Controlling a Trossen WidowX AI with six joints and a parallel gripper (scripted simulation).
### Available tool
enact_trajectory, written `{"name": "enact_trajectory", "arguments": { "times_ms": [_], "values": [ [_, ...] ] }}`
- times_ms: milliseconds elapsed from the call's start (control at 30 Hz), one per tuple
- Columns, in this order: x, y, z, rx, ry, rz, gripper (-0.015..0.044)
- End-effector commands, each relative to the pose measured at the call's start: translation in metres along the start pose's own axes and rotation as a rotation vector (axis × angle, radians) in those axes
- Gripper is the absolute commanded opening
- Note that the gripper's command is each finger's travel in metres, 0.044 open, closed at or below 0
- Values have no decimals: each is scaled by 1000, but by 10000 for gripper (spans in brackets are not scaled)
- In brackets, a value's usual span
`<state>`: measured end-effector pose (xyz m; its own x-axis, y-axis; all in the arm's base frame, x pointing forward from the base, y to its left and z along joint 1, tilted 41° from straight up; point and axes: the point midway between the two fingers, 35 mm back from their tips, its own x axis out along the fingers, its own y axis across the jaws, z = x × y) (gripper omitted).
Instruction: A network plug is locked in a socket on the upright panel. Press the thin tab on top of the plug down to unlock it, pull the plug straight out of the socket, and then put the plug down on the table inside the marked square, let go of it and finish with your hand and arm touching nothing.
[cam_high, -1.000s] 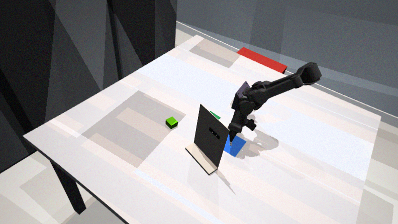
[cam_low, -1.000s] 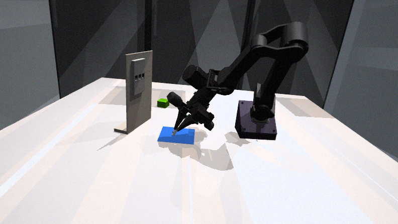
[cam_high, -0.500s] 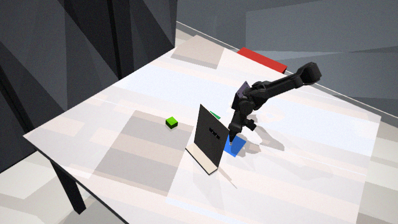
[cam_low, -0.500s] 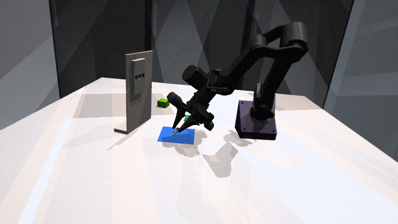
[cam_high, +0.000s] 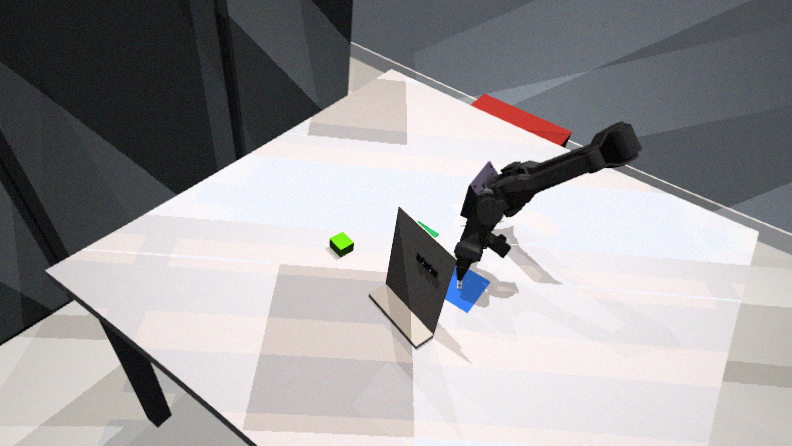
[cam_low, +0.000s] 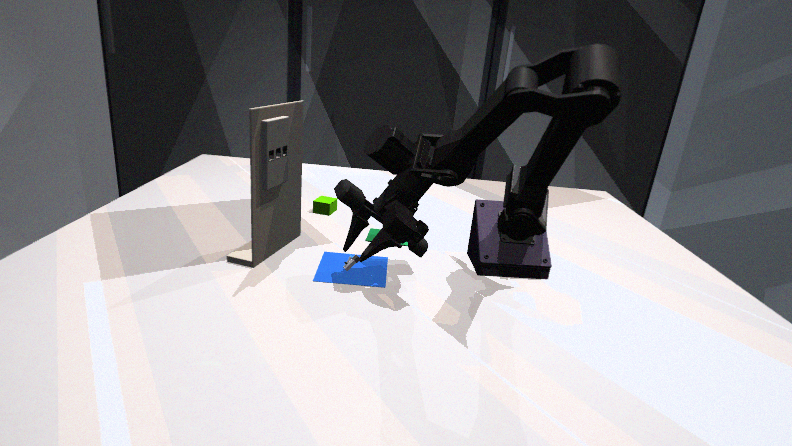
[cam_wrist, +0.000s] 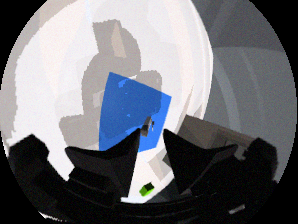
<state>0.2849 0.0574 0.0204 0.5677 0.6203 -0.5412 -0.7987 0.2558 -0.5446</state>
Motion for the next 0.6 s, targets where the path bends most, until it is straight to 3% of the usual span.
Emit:
{"name": "enact_trajectory", "arguments": {
  "times_ms": [0,567],
  "values": [
    [-5,0,0,-3,-2,2,156],
    [-20,-1,-1,-1,-1,4,156]
  ]
}}
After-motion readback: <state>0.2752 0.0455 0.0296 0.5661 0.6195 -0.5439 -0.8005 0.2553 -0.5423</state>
